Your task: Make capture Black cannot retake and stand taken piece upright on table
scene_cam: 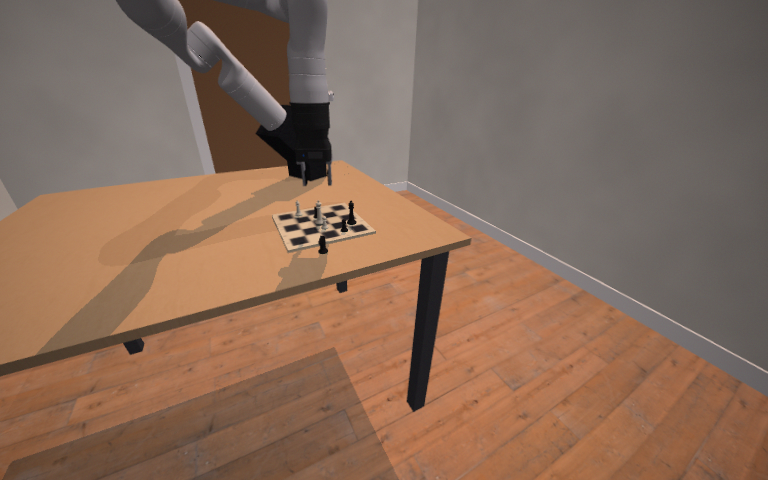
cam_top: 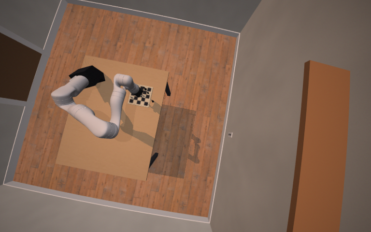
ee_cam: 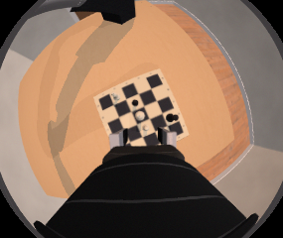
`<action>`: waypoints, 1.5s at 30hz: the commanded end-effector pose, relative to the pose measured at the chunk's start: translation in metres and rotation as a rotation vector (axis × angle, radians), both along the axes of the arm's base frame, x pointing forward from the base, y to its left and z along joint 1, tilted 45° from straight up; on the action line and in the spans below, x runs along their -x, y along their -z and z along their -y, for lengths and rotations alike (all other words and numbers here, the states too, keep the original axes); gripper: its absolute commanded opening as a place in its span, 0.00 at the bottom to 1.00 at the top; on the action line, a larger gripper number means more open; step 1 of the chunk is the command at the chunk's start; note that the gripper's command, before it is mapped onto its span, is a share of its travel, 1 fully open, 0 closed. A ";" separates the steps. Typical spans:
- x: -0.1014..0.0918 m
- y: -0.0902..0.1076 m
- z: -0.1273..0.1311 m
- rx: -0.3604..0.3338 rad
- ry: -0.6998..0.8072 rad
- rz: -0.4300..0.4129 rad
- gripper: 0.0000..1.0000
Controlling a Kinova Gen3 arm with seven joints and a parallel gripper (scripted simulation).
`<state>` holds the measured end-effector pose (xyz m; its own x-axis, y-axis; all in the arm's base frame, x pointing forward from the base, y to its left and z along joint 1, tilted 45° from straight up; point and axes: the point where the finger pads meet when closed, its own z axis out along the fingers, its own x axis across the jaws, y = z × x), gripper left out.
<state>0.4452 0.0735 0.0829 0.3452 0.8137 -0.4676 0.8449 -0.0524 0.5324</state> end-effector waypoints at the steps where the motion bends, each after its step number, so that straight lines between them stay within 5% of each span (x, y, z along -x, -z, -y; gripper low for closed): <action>1: 0.023 0.007 -0.003 0.039 -0.075 -0.047 1.00; 6: 0.034 0.009 -0.001 0.060 -0.110 -0.073 1.00; 7: 0.034 0.009 -0.001 0.060 -0.110 -0.073 0.79; 45: 0.034 0.009 0.000 0.060 -0.110 -0.073 0.79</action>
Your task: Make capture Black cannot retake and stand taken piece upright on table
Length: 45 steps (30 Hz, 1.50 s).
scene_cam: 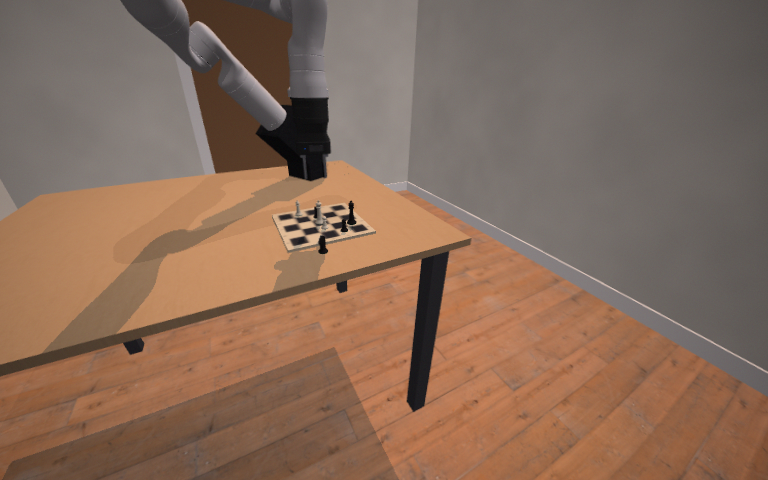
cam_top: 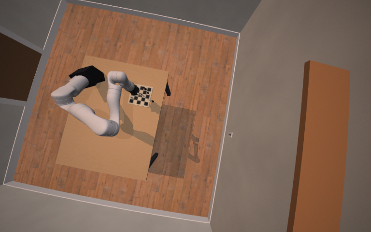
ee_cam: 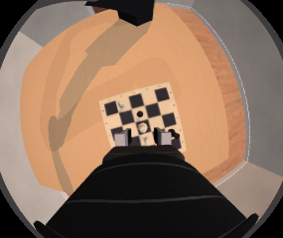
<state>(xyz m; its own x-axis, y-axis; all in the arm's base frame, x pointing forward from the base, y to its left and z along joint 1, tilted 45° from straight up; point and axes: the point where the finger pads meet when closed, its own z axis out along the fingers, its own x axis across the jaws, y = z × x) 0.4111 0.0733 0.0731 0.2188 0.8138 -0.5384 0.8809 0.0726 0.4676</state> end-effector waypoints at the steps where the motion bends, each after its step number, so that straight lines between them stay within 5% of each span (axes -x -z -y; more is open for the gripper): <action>1: 0.000 0.000 -0.001 -0.001 -0.001 0.001 0.79; 45: -0.019 0.032 0.025 -0.001 -0.001 0.001 0.79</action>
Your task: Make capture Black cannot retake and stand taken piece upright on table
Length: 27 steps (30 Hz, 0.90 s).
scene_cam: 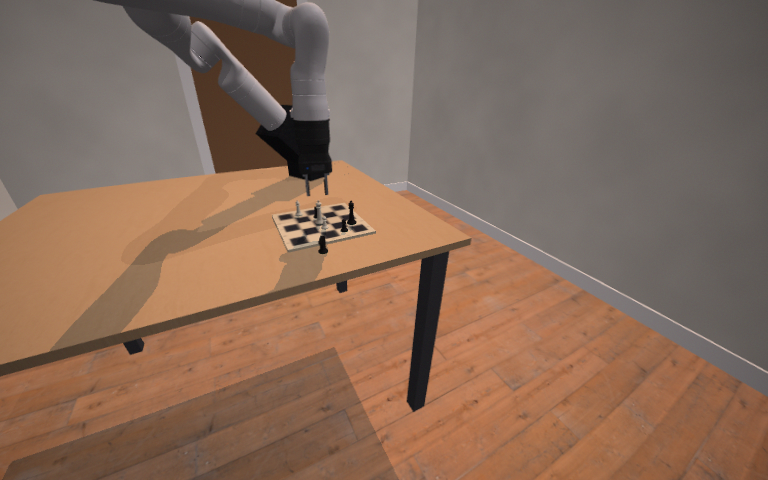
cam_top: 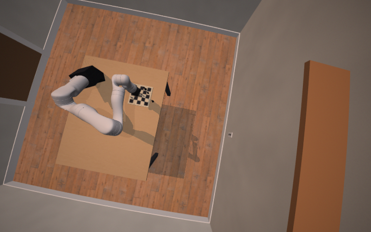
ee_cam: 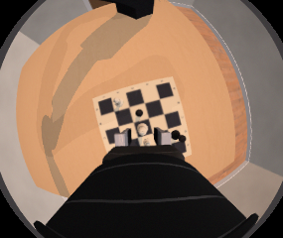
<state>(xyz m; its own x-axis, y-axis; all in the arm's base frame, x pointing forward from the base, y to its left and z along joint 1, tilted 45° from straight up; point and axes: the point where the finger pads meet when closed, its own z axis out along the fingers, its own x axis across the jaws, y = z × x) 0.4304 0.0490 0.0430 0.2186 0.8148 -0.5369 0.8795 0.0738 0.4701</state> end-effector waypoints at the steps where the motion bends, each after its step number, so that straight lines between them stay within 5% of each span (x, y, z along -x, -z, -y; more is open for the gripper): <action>1: 0.000 0.002 0.002 0.000 0.001 -0.002 0.79; 27: -0.003 0.006 0.005 0.000 0.001 -0.002 0.79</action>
